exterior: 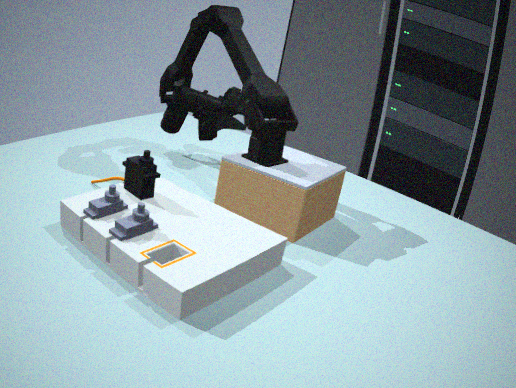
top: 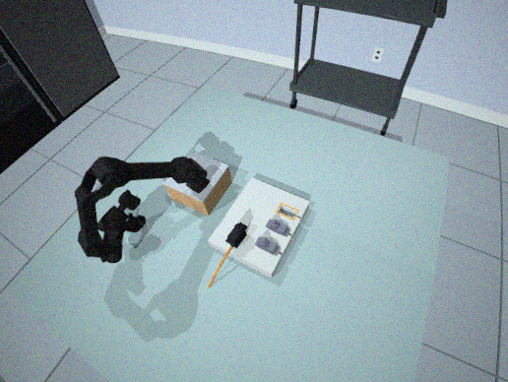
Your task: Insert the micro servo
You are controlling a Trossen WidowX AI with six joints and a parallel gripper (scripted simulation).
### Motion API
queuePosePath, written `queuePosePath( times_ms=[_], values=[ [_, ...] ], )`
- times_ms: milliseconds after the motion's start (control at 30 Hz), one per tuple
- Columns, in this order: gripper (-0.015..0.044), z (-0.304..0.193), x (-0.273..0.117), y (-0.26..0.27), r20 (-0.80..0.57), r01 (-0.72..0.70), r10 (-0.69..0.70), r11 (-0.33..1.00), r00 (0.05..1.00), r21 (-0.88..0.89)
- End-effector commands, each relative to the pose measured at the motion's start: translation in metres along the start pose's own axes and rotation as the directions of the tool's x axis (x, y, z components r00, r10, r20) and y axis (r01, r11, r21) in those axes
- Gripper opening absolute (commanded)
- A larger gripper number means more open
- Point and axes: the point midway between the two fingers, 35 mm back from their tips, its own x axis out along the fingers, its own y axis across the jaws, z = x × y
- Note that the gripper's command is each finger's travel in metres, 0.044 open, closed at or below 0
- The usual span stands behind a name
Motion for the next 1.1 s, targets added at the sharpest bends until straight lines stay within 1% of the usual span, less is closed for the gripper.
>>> queuePosePath(
  times_ms=[0,233,533,800,1000,1067],
  values=[
    [0.0440,0.007,-0.020,0.005,0.023,0.049,-0.052,0.991,0.998,0.126],
    [0.0440,0.019,-0.055,0.015,0.063,0.127,-0.157,0.932,0.986,0.339],
    [0.0440,0.039,-0.099,0.033,0.127,0.175,-0.300,0.795,0.945,0.582],
    [0.0440,0.061,-0.135,0.055,0.200,0.142,-0.427,0.645,0.882,0.751],
    [0.0440,0.079,-0.159,0.074,0.263,0.073,-0.512,0.546,0.818,0.835],
    [0.0440,0.084,-0.165,0.082,0.280,0.069,-0.535,0.542,0.798,0.838]
  ],
)
